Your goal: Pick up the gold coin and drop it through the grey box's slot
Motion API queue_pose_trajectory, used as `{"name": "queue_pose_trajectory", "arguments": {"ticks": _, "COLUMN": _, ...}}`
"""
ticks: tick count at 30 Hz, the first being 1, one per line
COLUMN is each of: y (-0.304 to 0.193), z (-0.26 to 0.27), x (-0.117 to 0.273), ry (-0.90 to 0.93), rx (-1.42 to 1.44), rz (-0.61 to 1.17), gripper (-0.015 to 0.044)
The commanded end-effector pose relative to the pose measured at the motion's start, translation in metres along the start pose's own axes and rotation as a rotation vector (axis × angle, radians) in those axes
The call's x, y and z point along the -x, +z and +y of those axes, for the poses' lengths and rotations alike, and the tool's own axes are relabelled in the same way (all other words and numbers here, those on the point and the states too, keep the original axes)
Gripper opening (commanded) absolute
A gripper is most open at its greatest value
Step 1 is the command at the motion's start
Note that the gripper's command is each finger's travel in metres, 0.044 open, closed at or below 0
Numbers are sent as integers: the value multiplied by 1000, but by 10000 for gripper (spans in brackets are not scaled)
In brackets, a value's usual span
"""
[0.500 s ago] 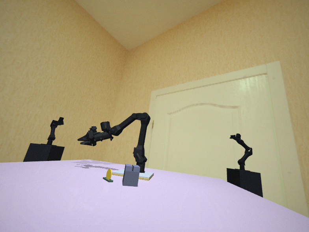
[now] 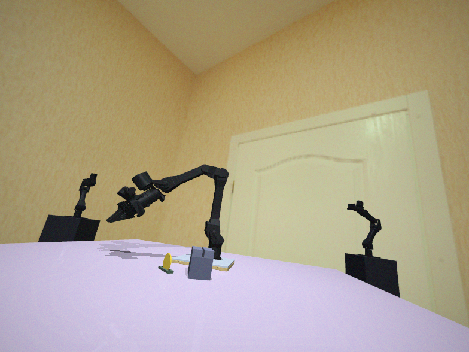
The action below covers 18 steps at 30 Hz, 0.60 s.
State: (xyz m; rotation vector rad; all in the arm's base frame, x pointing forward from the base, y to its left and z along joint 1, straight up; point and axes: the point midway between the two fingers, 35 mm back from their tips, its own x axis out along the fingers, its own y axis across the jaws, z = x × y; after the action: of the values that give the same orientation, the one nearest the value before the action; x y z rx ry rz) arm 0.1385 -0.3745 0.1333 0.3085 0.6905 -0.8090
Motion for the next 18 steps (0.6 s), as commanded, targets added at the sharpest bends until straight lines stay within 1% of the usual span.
{"name": "queue_pose_trajectory", "arguments": {"ticks": 1, "y": 4, "z": 61, "x": -6, "ry": 106, "rx": 205, "rz": 102, "gripper": 161}}
{"name": "queue_pose_trajectory", "arguments": {"ticks": 5, "y": -3, "z": 107, "x": -6, "ry": 194, "rx": 394, "rz": 210, "gripper": 161}}
{"name": "queue_pose_trajectory", "arguments": {"ticks": 8, "y": -15, "z": 152, "x": 3, "ry": 289, "rx": 613, "rz": 320, "gripper": 161}}
{"name": "queue_pose_trajectory", "arguments": {"ticks": 13, "y": -40, "z": 219, "x": 36, "ry": 461, "rx": 1028, "rz": 493, "gripper": 161}}
{"name": "queue_pose_trajectory", "arguments": {"ticks": 18, "y": -62, "z": 258, "x": 75, "ry": 600, "rx": 1382, "rz": 615, "gripper": 161}}
